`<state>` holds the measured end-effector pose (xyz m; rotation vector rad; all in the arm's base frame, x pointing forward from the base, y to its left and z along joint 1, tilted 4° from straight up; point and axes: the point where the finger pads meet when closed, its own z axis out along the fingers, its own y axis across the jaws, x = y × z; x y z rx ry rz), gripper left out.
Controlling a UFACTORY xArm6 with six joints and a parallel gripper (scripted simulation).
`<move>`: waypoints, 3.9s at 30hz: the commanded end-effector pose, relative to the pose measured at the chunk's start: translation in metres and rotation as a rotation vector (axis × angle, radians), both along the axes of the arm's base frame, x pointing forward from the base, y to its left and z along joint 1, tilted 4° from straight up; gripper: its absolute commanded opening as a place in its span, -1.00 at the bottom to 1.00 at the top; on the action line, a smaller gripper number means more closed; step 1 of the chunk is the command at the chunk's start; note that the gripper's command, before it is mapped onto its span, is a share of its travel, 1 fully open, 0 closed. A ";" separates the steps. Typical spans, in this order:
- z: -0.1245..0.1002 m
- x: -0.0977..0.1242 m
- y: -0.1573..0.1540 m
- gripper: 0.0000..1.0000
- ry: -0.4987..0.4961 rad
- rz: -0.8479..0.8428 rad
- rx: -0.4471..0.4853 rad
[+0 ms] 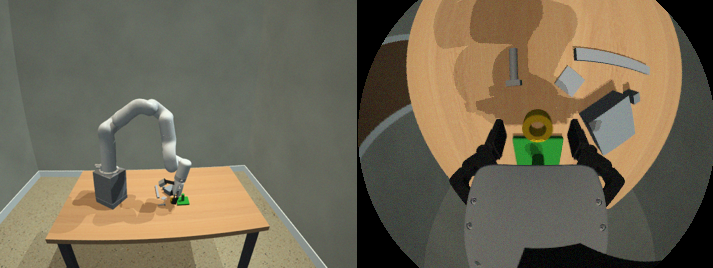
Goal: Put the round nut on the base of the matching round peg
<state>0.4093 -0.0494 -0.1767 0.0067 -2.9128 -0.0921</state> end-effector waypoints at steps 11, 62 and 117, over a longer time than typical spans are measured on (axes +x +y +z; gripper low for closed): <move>0.031 -0.006 -0.002 1.00 -0.004 0.000 0.000; 0.123 -0.005 -0.006 1.00 -0.234 -0.014 0.002; 0.075 -0.002 -0.004 0.20 -0.249 -0.272 -0.022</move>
